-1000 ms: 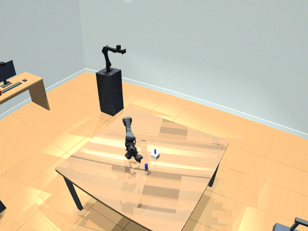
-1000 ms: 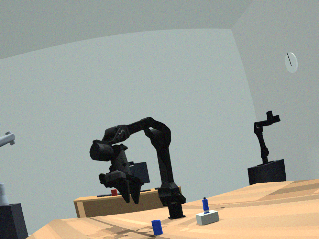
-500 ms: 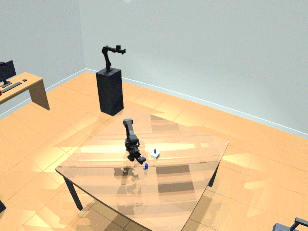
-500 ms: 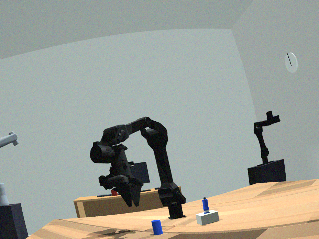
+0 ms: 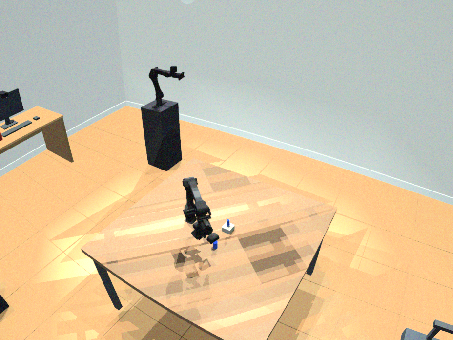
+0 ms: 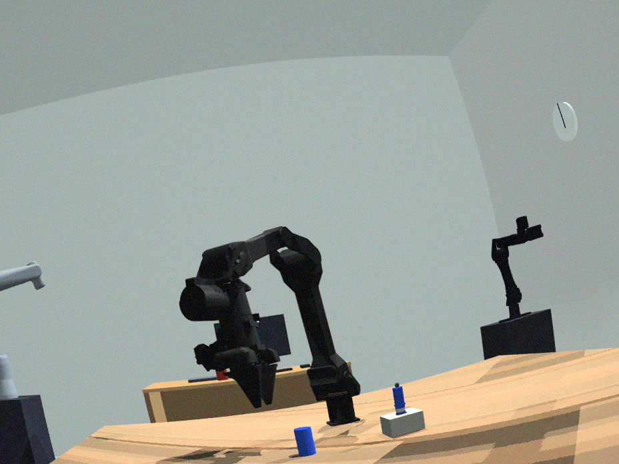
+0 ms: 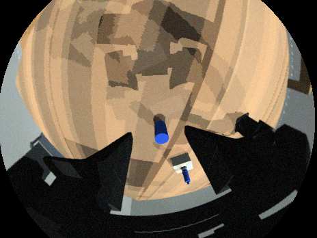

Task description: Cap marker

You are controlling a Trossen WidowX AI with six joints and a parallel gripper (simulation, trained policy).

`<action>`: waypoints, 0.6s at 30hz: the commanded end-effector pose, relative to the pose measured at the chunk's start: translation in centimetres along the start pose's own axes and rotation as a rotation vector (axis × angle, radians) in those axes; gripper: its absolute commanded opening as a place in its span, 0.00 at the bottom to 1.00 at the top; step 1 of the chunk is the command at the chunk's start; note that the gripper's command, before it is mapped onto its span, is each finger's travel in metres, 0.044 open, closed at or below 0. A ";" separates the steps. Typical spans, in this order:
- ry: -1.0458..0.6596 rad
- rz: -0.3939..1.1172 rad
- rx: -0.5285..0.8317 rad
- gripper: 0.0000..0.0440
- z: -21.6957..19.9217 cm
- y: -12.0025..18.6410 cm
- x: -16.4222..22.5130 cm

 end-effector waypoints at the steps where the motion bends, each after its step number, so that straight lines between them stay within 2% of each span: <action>1: 0.005 -0.018 0.015 0.72 0.5 -0.2 0.4; 18: 0.059 -0.071 0.082 0.71 1.7 -1.6 3.0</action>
Point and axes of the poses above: the point midway between the two fingers, 35 mm back from their tips, its own y axis back along the fingers, its own z axis across the jaws, x = y × z, the point moved 8 cm from there along y, back along the fingers, and after that the axes turned 10 degrees about -y, right-handed, at the moved point
